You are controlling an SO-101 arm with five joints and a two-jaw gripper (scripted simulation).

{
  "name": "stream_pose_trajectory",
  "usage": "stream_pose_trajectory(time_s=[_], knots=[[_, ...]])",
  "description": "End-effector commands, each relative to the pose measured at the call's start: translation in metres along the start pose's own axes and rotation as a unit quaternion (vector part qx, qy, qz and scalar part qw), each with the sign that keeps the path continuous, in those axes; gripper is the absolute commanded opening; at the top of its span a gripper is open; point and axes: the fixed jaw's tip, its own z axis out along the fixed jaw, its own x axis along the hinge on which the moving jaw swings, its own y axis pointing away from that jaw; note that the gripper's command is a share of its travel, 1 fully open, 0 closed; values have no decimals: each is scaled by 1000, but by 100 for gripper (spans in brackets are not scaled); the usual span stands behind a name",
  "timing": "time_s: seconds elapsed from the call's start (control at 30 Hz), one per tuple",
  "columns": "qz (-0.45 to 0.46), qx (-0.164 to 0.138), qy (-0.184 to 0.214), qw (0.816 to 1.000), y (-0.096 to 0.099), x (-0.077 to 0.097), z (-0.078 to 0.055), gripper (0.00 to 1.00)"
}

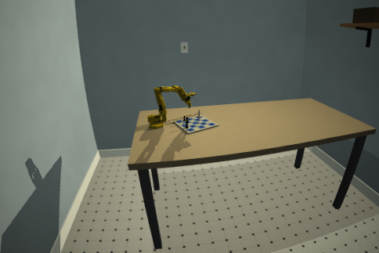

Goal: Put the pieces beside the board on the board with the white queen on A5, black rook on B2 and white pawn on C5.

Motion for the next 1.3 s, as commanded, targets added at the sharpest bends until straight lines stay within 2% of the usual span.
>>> stream_pose_trajectory(time_s=[0.0, 0.13, 0.2, 0.4, 0.53, 1.07, 1.27], knots=[[17, 12, -6, 1000, -12, -4, -2, 0], [76, 48, -7, 996, -49, -9, 0, 0], [76, 48, -7, 996, -49, -9, 0, 0], [173, 107, -8, 979, -118, -19, 5, 0], [202, 124, -8, 972, -142, -22, 6, 0], [205, 126, -8, 971, -145, -23, 6, 0], [206, 127, -8, 970, -146, -19, 11, 0]])
